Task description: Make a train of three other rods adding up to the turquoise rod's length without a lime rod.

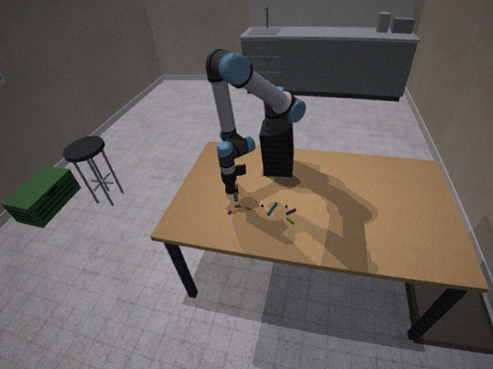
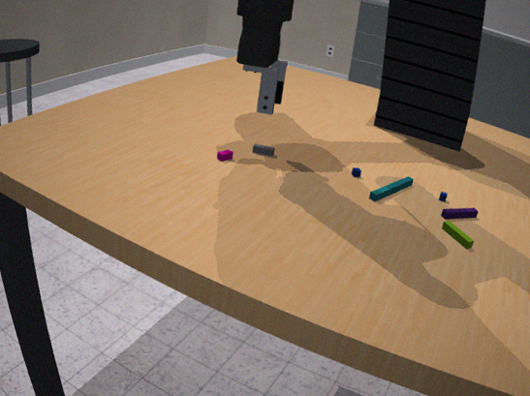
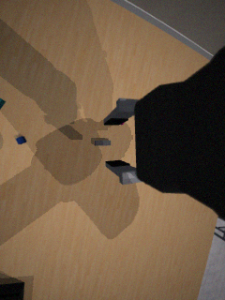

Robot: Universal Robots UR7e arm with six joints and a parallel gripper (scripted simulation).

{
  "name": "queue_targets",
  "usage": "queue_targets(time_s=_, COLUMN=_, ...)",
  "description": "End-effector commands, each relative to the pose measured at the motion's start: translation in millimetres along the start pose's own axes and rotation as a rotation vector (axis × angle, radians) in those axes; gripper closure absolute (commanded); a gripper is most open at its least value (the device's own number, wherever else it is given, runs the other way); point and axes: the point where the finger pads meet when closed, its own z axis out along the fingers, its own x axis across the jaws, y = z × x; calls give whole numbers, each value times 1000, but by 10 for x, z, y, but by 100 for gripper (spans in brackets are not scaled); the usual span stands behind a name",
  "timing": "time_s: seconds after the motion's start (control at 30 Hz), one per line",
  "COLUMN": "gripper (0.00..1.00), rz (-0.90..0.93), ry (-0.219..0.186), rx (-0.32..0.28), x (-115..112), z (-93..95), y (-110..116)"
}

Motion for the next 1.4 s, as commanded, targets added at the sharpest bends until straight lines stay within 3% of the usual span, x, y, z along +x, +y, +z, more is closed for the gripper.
queue_targets(time_s=0.0, gripper=0, rz=29, ry=1, rx=0, x=1, z=5, y=26)
queue_targets(time_s=0.03, gripper=0, rz=28, ry=0, rx=1, x=-1, z=5, y=18)
queue_targets(time_s=0.07, gripper=46, rz=28, ry=0, rx=1, x=0, z=5, y=16)
queue_targets(time_s=1.37, gripper=46, rz=27, ry=0, rx=1, x=1, z=12, y=14)
